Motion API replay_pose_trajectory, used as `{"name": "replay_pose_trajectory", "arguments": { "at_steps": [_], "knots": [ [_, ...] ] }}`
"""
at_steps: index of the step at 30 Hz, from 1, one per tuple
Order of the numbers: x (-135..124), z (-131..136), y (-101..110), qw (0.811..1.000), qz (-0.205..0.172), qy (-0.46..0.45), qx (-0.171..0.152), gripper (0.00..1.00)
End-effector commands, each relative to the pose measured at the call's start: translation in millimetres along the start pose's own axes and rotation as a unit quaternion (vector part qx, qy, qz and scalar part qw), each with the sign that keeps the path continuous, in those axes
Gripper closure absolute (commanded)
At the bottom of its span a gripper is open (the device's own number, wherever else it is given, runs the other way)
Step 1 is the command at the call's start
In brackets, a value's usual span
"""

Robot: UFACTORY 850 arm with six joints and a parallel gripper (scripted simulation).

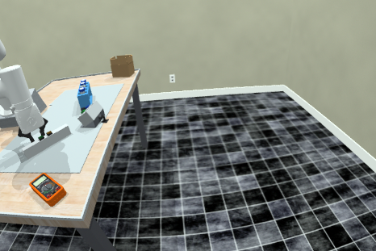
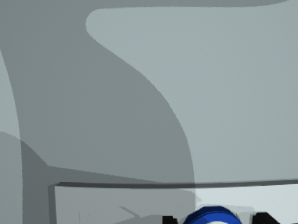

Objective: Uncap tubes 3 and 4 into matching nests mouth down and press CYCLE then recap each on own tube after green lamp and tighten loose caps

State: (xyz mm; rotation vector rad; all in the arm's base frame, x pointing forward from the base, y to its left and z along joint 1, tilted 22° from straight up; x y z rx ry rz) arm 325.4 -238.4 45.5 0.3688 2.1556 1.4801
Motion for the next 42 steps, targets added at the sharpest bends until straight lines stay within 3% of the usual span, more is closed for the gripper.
{"name": "replay_pose_trajectory", "arguments": {
  "at_steps": [1, 30, 40, 42],
  "knots": [
    [-0.4, 0.1, 5.1, 1.0, 0.0, 0.0, 0.0, 0.54],
    [-0.5, 0.1, 135.2, 1.0, -0.001, 0.0, 0.0, 0.54],
    [-0.6, 0.1, 138.2, 1.0, -0.001, 0.0, 0.0, 0.54],
    [4.0, 16.1, 138.3, 0.997, -0.001, -0.083, 0.0, 0.54]
  ]
}}
Point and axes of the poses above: the point where the finger pads meet when closed, its own y axis back along the fingers, its own z axis across the jaws, x = y × z, the point moved 1 cm from there along y, back along the fingers, and after that the axes turned 2 degrees about y, right-handed, at the moved point
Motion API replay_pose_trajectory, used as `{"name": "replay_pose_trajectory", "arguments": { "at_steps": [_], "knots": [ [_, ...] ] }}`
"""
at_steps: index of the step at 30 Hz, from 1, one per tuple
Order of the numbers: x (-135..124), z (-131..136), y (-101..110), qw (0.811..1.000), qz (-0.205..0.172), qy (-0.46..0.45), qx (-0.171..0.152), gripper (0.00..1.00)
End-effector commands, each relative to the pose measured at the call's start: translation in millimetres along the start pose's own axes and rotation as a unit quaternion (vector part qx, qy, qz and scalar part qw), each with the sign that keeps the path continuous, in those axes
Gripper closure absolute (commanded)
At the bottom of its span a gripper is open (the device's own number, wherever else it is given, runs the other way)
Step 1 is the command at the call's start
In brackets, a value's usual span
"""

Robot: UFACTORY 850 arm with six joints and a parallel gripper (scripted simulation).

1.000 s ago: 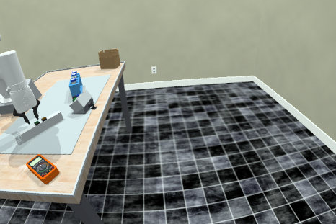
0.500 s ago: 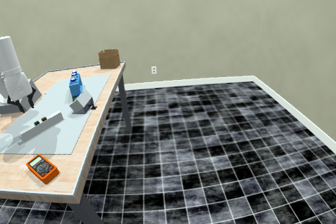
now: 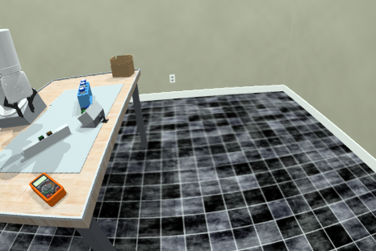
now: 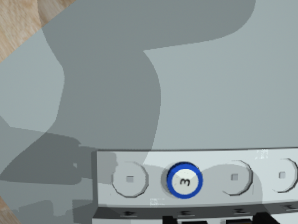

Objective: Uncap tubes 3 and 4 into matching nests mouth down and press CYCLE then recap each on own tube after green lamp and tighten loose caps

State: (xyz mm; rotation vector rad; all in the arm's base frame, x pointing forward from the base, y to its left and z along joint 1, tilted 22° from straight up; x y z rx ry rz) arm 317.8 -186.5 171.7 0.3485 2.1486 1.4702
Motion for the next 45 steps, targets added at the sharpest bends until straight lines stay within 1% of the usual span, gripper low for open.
{"name": "replay_pose_trajectory", "arguments": {
  "at_steps": [1, 3, 4, 5, 6, 7, 8, 11, 13, 14, 15, 17, 18, 19, 20, 21, 22, 23, 24, 25, 26, 28, 29, 30, 31, 32, 33, 34, 35, 36, 38, 39, 41, 42, 43, 45],
  "knots": [
    [5.8, 23.4, 1.7, 0.992, 0.009, -0.123, 0.002, 0.54],
    [5.8, 23.4, 1.8, 0.992, 0.009, -0.123, 0.002, 0.54],
    [8.1, 31.4, 1.7, 0.987, 0.009, -0.162, 0.002, 0.54],
    [8.1, 31.4, 1.7, 0.986, 0.009, -0.164, 0.002, 0.54],
    [10.4, 39.4, 1.8, 0.979, 0.009, -0.204, 0.003, 0.54],
    [10.4, 39.4, 1.8, 0.979, 0.009, -0.205, 0.003, 0.54],
    [12.7, 47.4, 1.8, 0.969, 0.009, -0.246, 0.003, 0.54],
    [12.7, 47.4, 1.8, 0.969, 0.009, -0.246, 0.003, 0.54],
    [17.3, 63.5, 1.9, 0.945, 0.008, -0.326, 0.004, 0.54],
    [17.3, 63.5, 1.9, 0.945, 0.008, -0.326, 0.004, 0.54],
    [19.6, 71.5, 1.9, 0.934, 0.009, -0.358, 0.004, 0.54],
    [19.6, 71.5, 1.9, 0.931, 0.008, -0.365, 0.004, 0.54],
    [22.0, 79.5, 1.9, 0.915, 0.008, -0.403, 0.004, 0.54],
    [22.0, 79.5, 1.9, 0.915, 0.008, -0.403, 0.004, 0.54],
    [24.3, 87.5, 1.9, 0.897, 0.008, -0.441, 0.005, 0.54],
    [24.3, 87.5, 1.9, 0.897, 0.008, -0.441, 0.005, 0.54],
    [26.6, 95.6, 2.0, 0.878, 0.008, -0.478, 0.005, 0.54],
    [26.6, 95.6, 2.0, 0.878, 0.008, -0.478, 0.005, 0.54],
    [28.9, 103.6, 2.0, 0.86, 0.008, -0.511, 0.005, 0.54],
    [28.9, 103.6, 2.0, 0.858, 0.007, -0.514, 0.005, 0.54],
    [31.2, 111.6, 2.0, 0.839, 0.009, -0.544, 0.006, 0.54],
    [31.2, 111.6, 2.0, 0.839, 0.009, -0.544, 0.006, 0.54],
    [33.6, 119.6, 2.0, 0.812, 0.007, -0.584, 0.006, 0.54],
    [33.6, 119.6, 2.0, 0.812, 0.007, -0.584, 0.006, 0.54],
    [35.9, 127.6, 2.1, 0.787, 0.007, -0.617, 0.006, 0.54],
    [38.2, 135.7, 2.1, 0.778, 0.007, -0.628, 0.006, 0.54],
    [40.5, 143.7, 2.1, 0.777, 0.007, -0.629, 0.006, 0.54],
    [40.5, 143.7, 2.1, 0.777, 0.007, -0.629, 0.006, 0.54],
    [42.8, 151.7, 2.2, 0.777, 0.007, -0.629, 0.006, 0.54],
    [42.8, 151.7, 2.2, 0.777, 0.007, -0.629, 0.006, 0.54],
    [47.5, 167.7, 2.2, 0.777, 0.007, -0.629, 0.006, 0.54],
    [47.4, 167.7, 2.3, 0.777, 0.007, -0.629, 0.006, 0.54],
    [52.1, 183.8, 2.3, 0.777, 0.007, -0.629, 0.006, 0.54],
    [52.1, 183.8, 2.3, 0.777, 0.007, -0.629, 0.006, 0.54],
    [54.4, 191.8, 2.4, 0.777, 0.007, -0.629, 0.006, 0.54],
    [54.4, 191.8, 2.4, 0.777, 0.007, -0.629, 0.006, 0.54]
  ]
}}
Point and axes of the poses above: the point where the finger pads meet when closed, its own y axis back along the fingers, its own z axis across the jaws, x = y × z, the point moved 1 cm from there along y, back along the fingers, and after that the axes turned 2 degrees about y, right-handed, at the moved point
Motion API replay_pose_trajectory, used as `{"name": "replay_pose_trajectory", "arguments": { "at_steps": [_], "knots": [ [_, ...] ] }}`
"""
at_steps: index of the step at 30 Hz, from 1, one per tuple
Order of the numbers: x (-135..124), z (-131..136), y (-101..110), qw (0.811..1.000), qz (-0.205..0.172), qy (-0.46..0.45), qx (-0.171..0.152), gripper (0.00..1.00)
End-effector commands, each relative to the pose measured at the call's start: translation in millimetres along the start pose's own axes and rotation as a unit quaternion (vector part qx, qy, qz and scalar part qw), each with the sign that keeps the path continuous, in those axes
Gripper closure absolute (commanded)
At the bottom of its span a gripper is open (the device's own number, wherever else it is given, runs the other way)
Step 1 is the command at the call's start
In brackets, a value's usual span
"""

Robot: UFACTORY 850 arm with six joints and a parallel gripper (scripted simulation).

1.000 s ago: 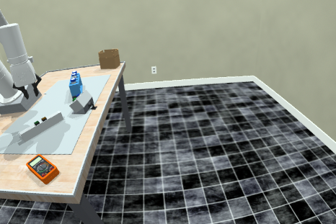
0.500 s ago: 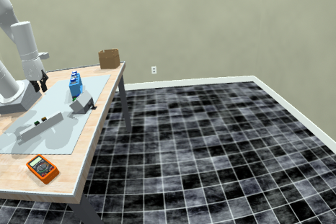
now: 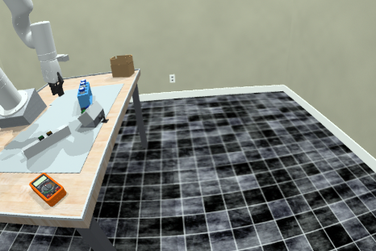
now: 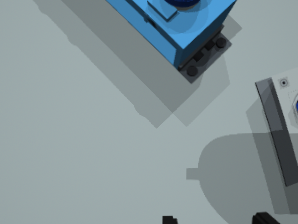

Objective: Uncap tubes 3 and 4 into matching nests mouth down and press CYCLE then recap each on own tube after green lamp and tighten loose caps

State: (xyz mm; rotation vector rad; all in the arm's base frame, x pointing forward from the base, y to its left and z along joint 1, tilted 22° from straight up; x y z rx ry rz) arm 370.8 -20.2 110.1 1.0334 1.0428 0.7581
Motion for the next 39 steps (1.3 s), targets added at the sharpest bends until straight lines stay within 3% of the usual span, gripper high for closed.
{"name": "replay_pose_trajectory", "arguments": {
  "at_steps": [1, 14, 17, 24, 35, 39],
  "knots": [
    [22.7, -0.2, -0.8, 1.0, -0.008, -0.007, -0.017, 0.54],
    [106.0, -5.0, -2.3, 1.0, -0.008, -0.007, -0.017, 0.54],
    [106.0, -5.0, -2.3, 1.0, -0.008, -0.007, -0.017, 0.54],
    [155.9, -7.8, -3.2, 1.0, -0.007, -0.007, -0.017, 0.54],
    [158.2, -8.0, -3.2, 1.0, -0.007, -0.007, -0.017, 0.54],
    [158.0, -7.6, -15.2, 1.0, -0.007, -0.007, -0.017, 0.54]
  ]
}}
Point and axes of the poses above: the point where the finger pads meet when closed, its own y axis back along the fingers, its own z axis across the jaws, x = y × z, the point moved 1 cm from there along y, back along the fingers, and after that the axes turned 2 degrees about y, right-handed, at the moved point
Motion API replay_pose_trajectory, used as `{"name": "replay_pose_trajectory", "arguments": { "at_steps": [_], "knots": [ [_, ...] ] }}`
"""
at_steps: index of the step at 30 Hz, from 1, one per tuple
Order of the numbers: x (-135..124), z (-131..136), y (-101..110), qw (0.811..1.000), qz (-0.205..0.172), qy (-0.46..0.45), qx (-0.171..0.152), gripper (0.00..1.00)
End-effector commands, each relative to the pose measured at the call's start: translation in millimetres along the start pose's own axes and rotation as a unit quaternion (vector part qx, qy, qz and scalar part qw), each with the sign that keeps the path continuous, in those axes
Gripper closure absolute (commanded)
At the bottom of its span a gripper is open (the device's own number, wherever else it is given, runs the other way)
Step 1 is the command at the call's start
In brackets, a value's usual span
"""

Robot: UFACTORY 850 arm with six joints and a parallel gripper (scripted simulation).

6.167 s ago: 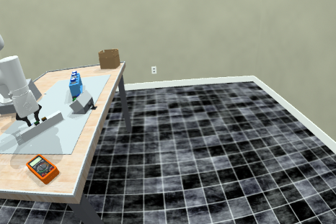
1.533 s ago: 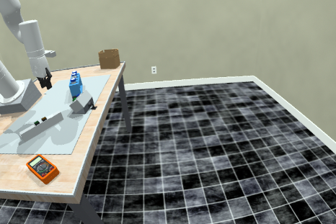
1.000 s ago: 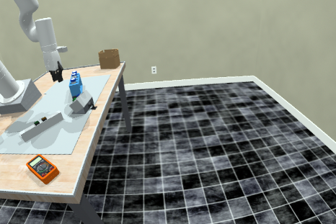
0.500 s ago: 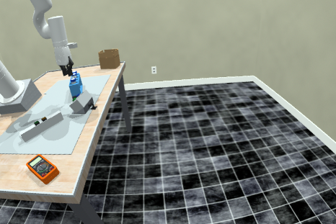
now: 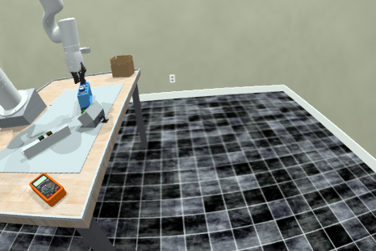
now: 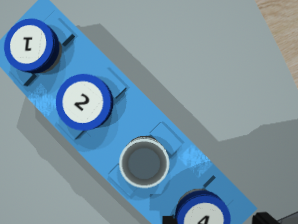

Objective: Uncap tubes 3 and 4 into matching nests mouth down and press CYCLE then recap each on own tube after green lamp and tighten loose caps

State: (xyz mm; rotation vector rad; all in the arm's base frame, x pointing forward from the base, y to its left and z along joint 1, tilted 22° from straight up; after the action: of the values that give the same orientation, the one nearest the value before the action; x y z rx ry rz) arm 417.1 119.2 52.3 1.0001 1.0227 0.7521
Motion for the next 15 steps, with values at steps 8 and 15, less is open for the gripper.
{"name": "replay_pose_trajectory", "arguments": {
  "at_steps": [8, 15],
  "knots": [
    [0.7, 0.5, -31.8, 1.0, 0.0, 0.0, 0.0, 0.54],
    [0.7, 0.5, -31.8, 1.0, 0.0, 0.0, 0.0, 0.54]
  ]
}}
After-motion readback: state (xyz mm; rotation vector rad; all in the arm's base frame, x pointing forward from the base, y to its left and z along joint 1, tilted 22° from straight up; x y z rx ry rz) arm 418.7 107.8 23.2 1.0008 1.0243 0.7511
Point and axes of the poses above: the point where the finger pads meet when closed, its own y axis back along the fingers, its own z axis across the jaws, x = y × z, the point moved 1 cm from there along y, back along the fingers, and after that the axes turned 2 degrees about y, right-handed, at the moved point
